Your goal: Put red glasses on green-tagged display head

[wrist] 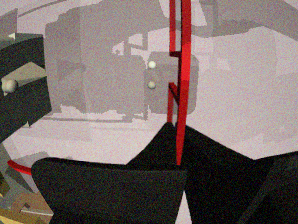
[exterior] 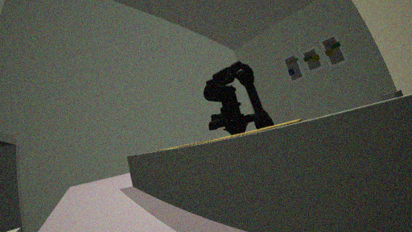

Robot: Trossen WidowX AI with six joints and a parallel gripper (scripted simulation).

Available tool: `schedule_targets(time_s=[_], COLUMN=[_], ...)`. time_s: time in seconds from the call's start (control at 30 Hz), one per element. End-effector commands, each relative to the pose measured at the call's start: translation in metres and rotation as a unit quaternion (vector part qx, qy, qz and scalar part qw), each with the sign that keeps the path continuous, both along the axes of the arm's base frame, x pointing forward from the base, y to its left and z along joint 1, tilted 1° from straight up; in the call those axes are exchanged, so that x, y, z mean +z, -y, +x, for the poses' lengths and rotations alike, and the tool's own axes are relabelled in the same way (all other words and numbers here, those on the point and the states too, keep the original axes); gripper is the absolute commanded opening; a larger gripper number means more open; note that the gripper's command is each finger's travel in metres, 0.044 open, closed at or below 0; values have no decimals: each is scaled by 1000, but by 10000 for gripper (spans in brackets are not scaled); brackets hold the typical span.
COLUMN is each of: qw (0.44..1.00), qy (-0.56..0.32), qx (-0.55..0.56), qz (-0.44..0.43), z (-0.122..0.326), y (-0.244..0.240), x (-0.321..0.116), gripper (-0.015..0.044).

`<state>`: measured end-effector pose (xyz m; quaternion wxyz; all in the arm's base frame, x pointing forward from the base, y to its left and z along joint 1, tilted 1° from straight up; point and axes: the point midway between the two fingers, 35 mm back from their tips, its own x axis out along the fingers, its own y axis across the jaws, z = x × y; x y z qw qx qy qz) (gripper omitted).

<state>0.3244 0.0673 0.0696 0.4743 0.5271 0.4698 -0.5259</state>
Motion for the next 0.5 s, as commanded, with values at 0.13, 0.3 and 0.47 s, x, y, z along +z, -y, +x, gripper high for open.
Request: schedule_targets(time_s=[0.13, 0.3, 0.47], qw=[1000, 1000, 1000], qy=[5, 6, 6], qx=[2, 2, 2], qz=[3, 3, 3], z=[13, 19, 25], y=[0, 1, 1], x=[4, 4, 4], gripper=[0, 0, 0])
